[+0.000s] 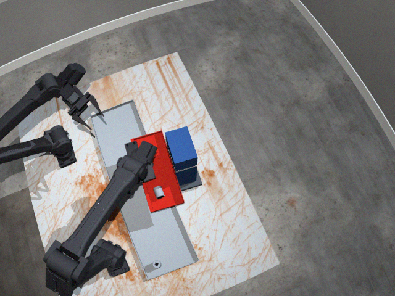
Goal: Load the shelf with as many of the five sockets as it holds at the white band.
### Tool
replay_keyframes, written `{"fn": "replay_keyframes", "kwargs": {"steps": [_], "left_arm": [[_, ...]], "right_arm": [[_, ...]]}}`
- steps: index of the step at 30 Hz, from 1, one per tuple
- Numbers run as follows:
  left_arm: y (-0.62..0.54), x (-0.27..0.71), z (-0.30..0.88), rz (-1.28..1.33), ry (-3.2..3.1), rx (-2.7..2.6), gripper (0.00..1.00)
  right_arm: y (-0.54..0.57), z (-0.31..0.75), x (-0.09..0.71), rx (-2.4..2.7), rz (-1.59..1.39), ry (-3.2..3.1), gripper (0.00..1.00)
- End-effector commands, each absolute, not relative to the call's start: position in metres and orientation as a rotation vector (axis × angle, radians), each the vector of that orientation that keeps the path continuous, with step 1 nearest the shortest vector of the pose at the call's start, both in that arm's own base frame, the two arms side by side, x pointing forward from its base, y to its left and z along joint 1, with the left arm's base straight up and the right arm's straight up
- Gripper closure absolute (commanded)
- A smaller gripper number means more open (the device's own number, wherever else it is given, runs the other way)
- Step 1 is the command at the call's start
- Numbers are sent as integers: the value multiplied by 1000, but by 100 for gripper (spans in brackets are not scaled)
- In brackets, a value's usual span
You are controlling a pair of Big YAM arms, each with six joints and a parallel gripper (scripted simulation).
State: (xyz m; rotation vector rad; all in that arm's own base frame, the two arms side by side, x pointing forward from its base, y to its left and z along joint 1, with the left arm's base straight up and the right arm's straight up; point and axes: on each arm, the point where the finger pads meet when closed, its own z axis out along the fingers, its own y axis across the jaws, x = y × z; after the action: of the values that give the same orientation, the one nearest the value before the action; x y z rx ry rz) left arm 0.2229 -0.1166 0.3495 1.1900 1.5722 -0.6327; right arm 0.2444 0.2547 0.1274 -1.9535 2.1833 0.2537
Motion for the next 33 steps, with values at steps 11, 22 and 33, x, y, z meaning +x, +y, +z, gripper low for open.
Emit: {"fn": "replay_keyframes", "kwargs": {"steps": [11, 22, 33], "left_arm": [[-122, 220, 393, -581, 1493, 1276, 35], [-123, 216, 402, -564, 1486, 1307, 35], [-123, 214, 411, -545, 1480, 1331, 35]], "right_arm": [[280, 202, 265, -1870, 261, 2045, 95], [267, 196, 253, -1949, 257, 2159, 95], [273, 193, 257, -1905, 263, 2091, 95]]}}
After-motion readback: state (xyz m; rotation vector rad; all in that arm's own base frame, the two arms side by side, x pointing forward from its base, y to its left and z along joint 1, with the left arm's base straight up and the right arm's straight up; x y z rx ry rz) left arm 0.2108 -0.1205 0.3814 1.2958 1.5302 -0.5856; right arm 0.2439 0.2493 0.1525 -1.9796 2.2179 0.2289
